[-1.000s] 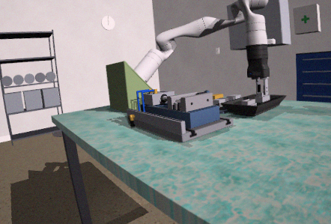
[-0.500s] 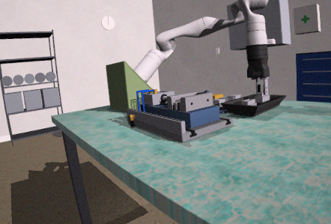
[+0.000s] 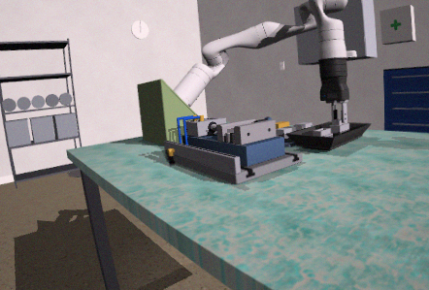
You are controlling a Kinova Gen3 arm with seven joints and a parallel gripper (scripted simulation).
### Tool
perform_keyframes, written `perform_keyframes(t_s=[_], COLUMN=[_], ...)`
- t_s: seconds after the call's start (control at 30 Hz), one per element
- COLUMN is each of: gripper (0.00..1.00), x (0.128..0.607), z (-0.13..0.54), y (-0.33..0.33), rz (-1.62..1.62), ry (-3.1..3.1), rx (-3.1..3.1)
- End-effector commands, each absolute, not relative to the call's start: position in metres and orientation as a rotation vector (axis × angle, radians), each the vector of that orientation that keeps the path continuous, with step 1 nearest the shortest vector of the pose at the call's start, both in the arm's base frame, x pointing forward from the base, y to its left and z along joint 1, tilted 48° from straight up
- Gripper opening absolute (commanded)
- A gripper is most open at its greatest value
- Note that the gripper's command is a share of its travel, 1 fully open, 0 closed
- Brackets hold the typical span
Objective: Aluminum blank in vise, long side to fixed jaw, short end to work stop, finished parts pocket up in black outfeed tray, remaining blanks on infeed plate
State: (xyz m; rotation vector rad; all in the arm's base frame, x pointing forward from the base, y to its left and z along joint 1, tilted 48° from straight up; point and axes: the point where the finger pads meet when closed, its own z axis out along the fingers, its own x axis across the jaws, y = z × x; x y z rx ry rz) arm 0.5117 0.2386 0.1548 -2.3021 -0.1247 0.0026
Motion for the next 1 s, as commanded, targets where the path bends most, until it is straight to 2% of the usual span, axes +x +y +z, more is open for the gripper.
perform_keyframes(t_s=[0.0,0.97], gripper=[0.00,0.00], x=[0.5130,0.5133], z=[0.1541,0.1533], y=[0.2387,0.2381], rz=[-0.008,-0.013], ry=[-0.134,-0.145], rx=[-2.300,-2.300])
